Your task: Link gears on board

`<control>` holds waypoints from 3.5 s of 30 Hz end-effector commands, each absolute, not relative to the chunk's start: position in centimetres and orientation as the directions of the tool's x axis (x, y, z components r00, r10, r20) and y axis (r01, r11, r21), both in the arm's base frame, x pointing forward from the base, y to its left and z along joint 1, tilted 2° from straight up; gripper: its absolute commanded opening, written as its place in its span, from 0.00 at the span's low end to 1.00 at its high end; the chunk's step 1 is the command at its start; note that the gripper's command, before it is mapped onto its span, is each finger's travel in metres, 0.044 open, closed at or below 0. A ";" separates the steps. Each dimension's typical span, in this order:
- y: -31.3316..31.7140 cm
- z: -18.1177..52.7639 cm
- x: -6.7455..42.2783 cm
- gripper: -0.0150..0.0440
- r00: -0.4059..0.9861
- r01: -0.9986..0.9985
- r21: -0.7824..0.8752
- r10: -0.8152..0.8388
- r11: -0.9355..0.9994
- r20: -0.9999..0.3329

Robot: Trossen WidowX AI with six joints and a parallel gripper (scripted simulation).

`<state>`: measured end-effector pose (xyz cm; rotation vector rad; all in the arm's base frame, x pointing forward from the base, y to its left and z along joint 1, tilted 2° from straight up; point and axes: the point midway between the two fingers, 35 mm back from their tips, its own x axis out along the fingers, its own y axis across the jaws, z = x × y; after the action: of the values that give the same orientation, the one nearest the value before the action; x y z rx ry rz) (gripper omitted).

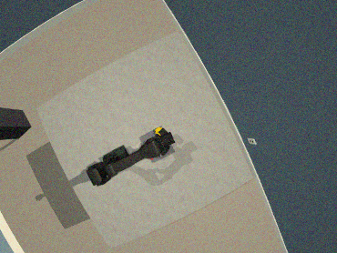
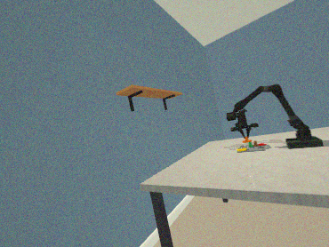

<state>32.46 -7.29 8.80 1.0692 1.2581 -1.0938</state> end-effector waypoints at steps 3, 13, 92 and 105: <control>-7.4 8.9 32.5 0.25 0.011 1.000 0.010 -0.032 0.010 -0.999; -7.4 8.9 32.5 0.25 0.010 0.972 0.018 -0.032 -0.234 -0.999; -7.6 3.8 32.6 0.30 0.010 0.991 0.015 -0.032 -0.135 -0.999; -7.4 6.7 32.6 0.49 0.010 0.972 0.018 -0.032 -0.233 -0.999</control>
<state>32.23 -7.33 4.89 1.3475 1.0794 -1.3853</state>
